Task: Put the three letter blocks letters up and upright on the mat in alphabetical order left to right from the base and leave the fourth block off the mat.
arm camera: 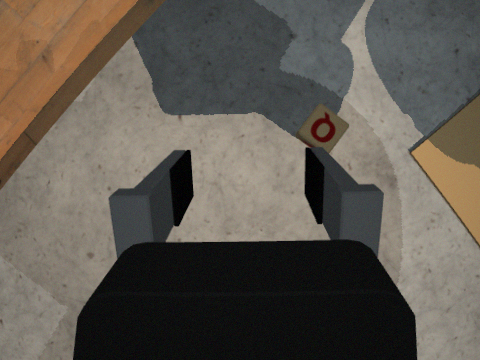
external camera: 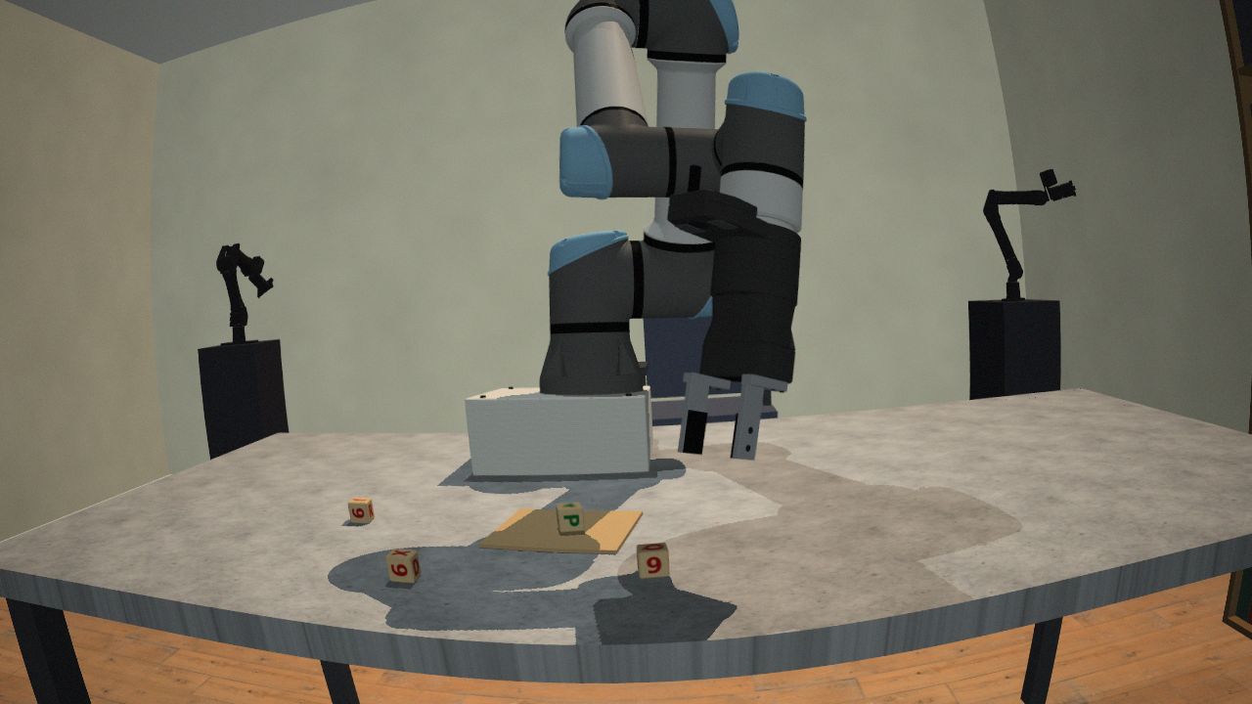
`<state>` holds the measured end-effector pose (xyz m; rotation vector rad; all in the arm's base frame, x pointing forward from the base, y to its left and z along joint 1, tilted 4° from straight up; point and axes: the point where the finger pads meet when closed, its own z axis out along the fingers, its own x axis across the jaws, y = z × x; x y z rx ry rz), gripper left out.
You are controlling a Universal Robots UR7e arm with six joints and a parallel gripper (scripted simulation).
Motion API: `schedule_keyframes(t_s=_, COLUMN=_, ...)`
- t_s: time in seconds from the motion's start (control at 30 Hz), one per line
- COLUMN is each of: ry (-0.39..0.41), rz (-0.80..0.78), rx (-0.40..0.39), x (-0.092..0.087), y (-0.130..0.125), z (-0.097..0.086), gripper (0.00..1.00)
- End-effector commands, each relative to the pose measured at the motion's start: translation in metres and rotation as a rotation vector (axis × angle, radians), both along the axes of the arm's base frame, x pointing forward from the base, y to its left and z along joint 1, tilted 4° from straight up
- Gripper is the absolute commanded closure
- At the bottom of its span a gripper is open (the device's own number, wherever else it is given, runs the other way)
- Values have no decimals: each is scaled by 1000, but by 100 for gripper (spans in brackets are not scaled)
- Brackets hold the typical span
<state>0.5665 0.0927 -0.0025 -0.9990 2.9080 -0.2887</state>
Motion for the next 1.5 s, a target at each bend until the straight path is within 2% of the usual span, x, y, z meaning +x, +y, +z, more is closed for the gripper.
schedule_keyframes(t_s=0.0, ry=-6, rz=11, rx=-13, x=-9, y=-28, z=-3, gripper=0)
schedule_keyframes(t_s=0.17, ry=-3, rz=11, rx=-21, x=-18, y=-47, z=-6, gripper=0)
schedule_keyframes(t_s=0.33, ry=-2, rz=12, rx=-24, x=-21, y=-54, z=-7, gripper=0)
schedule_keyframes(t_s=1.47, ry=-2, rz=12, rx=-24, x=-21, y=-54, z=-8, gripper=0)
